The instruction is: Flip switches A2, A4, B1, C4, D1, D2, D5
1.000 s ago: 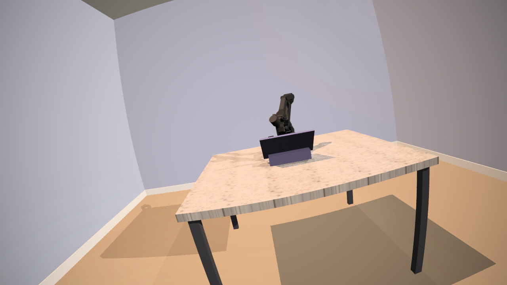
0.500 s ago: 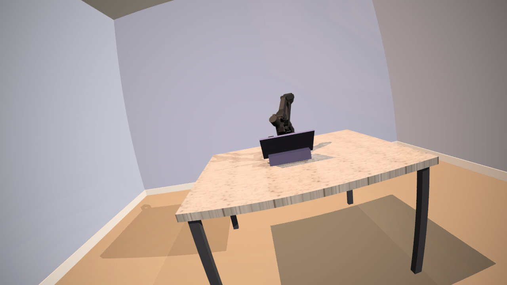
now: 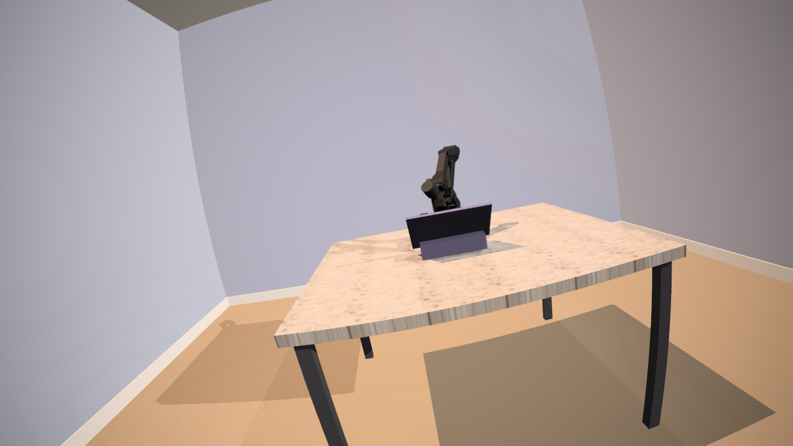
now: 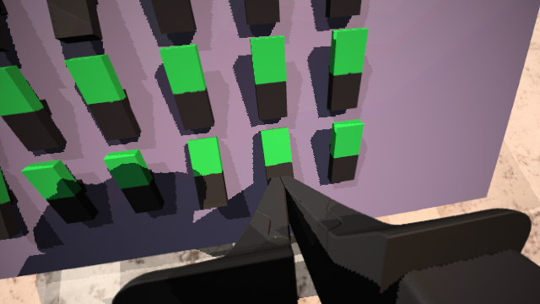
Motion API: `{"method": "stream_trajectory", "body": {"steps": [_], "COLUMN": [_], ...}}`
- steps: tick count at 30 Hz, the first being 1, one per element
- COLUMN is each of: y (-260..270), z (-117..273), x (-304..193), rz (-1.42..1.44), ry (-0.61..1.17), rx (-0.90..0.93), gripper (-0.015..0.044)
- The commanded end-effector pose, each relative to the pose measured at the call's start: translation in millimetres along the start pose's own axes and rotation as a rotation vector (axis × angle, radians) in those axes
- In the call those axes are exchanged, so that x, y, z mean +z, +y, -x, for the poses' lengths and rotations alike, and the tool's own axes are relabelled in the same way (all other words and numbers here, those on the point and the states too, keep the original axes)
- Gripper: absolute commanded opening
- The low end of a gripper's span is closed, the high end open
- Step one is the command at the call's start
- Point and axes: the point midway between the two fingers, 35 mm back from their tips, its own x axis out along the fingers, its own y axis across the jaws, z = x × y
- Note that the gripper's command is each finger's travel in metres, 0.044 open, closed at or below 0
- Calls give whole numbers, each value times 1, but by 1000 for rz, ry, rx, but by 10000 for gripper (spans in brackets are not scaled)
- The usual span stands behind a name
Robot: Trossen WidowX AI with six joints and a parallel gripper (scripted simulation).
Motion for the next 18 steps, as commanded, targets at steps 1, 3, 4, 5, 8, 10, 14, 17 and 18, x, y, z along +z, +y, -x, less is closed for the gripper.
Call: {"method": "stream_trajectory", "body": {"steps": [1,3,4,5,8,10,14,17,18], "y": [0,0,0,0,0,0,0,0,0], "z": [-1,-1,-1,-1,-2,-2,-2,-3,-3], "x": [0,0,0,0,0,0,0,0,0], "rz": [-3,-3,-3,-3,-3,-3,-3,-3,-3], "ry": [0,0,0,0,0,0,0,0,0], "rx": [-3,-3,-3,-3,-3,-3,-3,-3,-3], "gripper": [0,0,0,0,0,0,0,0,0]}}
